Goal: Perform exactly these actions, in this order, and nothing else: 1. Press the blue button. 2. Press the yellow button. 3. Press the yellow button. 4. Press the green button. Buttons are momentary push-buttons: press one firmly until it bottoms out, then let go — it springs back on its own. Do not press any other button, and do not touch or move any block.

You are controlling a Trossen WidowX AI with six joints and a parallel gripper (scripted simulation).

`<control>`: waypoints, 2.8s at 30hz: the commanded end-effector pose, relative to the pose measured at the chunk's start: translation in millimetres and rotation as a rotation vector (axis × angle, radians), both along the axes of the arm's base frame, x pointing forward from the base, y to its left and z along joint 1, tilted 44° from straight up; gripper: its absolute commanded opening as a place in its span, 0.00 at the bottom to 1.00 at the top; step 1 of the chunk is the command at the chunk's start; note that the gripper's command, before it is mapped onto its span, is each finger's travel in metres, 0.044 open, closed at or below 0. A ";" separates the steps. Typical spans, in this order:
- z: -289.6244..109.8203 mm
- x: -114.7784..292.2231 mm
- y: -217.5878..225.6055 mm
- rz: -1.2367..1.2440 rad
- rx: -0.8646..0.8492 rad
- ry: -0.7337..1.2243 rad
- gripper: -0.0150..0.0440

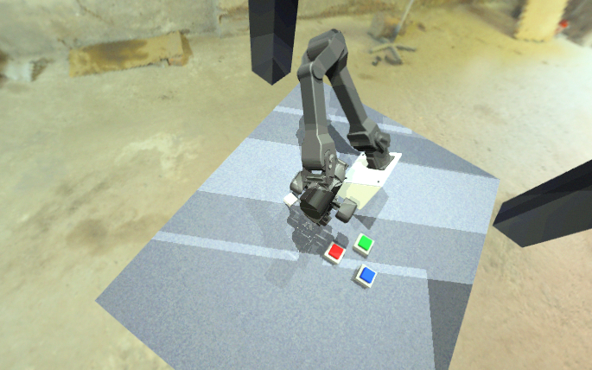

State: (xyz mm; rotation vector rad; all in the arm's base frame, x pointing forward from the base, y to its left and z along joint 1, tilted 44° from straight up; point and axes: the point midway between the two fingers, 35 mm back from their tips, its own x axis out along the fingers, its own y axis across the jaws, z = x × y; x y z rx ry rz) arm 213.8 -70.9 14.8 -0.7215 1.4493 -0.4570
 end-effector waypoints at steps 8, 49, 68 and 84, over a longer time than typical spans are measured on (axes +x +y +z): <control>-2.3 0.5 -3.9 -0.008 -0.002 -0.002 0.29; 4.5 -0.8 2.0 -0.008 -0.003 -0.002 0.29; -3.1 2.4 111.4 0.000 0.030 0.002 0.29; -104.4 -20.6 149.8 -0.008 0.010 -0.003 0.29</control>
